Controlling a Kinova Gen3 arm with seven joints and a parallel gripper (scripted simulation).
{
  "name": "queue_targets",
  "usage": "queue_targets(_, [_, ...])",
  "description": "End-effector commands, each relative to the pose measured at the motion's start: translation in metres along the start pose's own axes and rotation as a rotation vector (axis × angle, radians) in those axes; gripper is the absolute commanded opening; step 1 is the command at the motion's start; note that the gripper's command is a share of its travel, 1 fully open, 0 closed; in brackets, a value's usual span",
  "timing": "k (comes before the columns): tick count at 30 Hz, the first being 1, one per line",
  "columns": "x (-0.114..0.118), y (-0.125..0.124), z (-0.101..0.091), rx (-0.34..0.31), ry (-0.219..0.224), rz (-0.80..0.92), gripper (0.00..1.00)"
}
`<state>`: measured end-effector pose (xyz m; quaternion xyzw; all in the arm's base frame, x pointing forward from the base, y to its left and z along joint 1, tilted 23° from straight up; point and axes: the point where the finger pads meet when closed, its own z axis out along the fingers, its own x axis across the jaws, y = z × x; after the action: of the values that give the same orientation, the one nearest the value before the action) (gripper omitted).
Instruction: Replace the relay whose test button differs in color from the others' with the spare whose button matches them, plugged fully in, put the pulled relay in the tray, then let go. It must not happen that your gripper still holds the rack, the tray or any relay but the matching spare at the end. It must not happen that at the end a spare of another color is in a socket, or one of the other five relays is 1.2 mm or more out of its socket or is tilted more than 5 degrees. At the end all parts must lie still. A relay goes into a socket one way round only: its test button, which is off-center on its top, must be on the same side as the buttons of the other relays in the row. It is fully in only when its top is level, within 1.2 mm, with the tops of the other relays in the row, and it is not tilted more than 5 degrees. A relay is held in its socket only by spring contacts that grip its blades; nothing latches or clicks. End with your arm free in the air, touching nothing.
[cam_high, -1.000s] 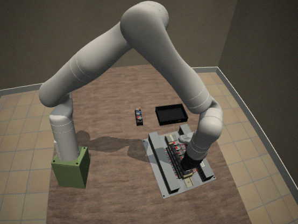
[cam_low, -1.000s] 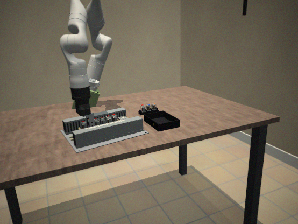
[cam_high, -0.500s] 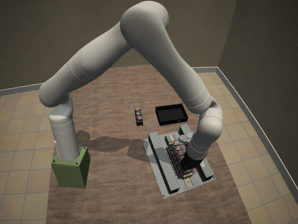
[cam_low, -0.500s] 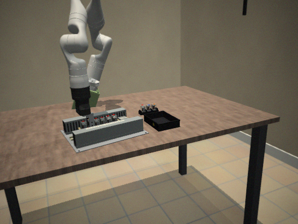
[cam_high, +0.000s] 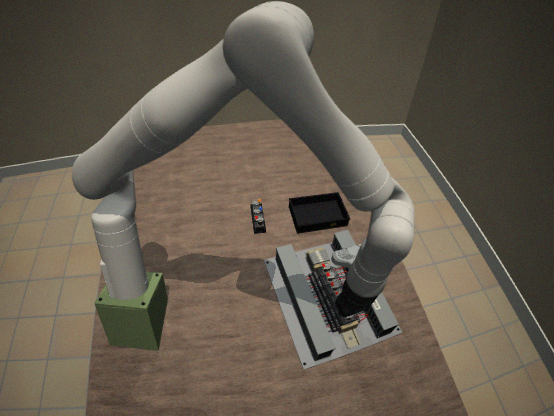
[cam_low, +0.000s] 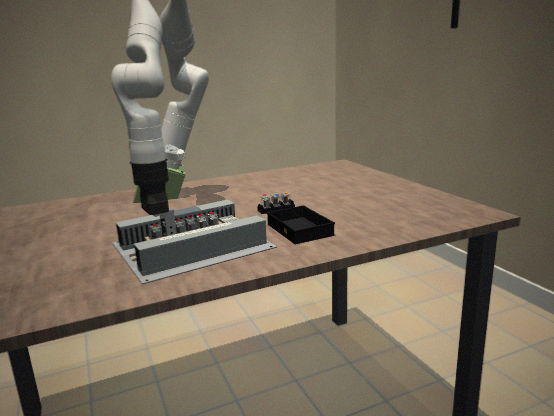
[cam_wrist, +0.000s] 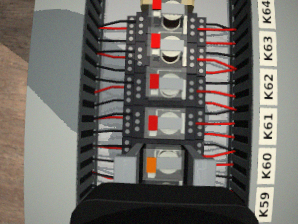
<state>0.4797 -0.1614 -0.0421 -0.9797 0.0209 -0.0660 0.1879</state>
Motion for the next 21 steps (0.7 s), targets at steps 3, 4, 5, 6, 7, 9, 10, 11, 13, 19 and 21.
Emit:
queue_targets(3, [0.0005, -0.0001, -0.0027, -0.001, 0.001, -0.001, 0.0])
queue_targets(4, [0.0005, -0.0001, -0.0031, -0.001, 0.001, -0.001, 0.0])
queue_targets(5, [0.0005, 0.0, -0.0035, -0.001, 0.001, 0.0, 0.0])
queue_targets(6, [0.0005, 0.0, -0.0039, -0.001, 0.001, 0.0, 0.0])
queue_targets(7, [0.0005, 0.0, -0.0043, -0.001, 0.0, 0.0, 0.0])
queue_targets(9, [0.0005, 0.0001, -0.0051, -0.001, 0.0, 0.0, 0.0])
queue_targets(10, [0.0005, 0.0001, -0.0055, -0.002, 0.0, 0.0, 0.0])
queue_targets(11, [0.0005, 0.0001, -0.0059, -0.002, 0.0, 0.001, 0.0])
queue_targets(13, [0.0005, 0.0001, -0.0067, -0.002, 0.0, 0.001, 0.0])
queue_targets(19, [0.0005, 0.0002, -0.0083, -0.002, 0.0, 0.001, 0.0])
queue_targets(21, [0.0008, -0.0008, -0.0059, -0.002, 0.0, -0.002, 0.0])
